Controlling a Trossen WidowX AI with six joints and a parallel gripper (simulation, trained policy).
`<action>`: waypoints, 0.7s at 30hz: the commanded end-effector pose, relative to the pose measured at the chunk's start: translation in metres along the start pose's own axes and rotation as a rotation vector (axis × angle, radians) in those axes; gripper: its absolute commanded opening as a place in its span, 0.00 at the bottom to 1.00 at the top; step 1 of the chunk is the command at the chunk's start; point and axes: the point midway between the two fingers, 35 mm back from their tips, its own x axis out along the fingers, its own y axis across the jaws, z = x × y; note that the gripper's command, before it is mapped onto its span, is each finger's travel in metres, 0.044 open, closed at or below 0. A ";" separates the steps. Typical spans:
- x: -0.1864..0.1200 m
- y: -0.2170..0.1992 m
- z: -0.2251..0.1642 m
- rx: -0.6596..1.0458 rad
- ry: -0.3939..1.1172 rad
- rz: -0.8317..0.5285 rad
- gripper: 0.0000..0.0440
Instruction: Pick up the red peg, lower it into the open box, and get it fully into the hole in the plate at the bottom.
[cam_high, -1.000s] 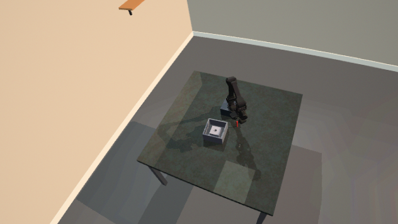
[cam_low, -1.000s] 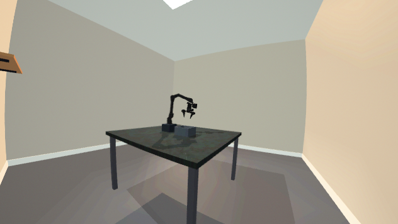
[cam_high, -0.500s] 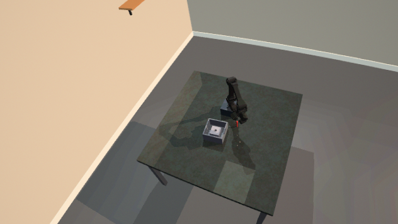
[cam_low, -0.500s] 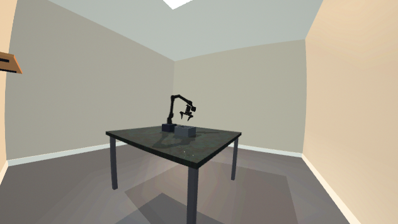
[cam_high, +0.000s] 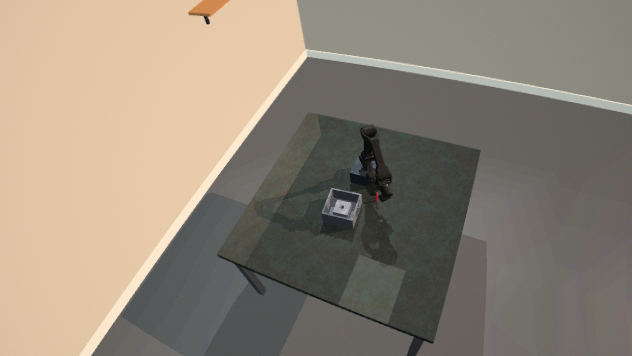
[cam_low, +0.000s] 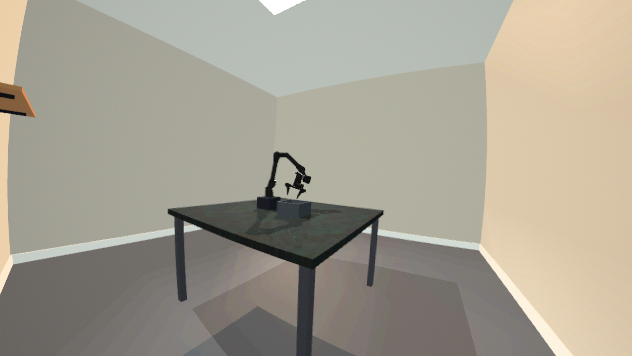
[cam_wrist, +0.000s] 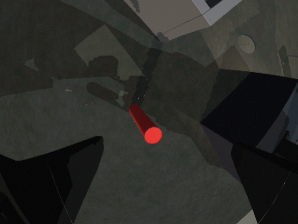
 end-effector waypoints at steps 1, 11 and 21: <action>0.017 0.003 -0.001 0.011 0.005 -0.008 1.00; 0.054 0.013 0.000 0.028 -0.017 0.019 1.00; 0.083 0.016 0.000 0.023 -0.022 0.021 0.71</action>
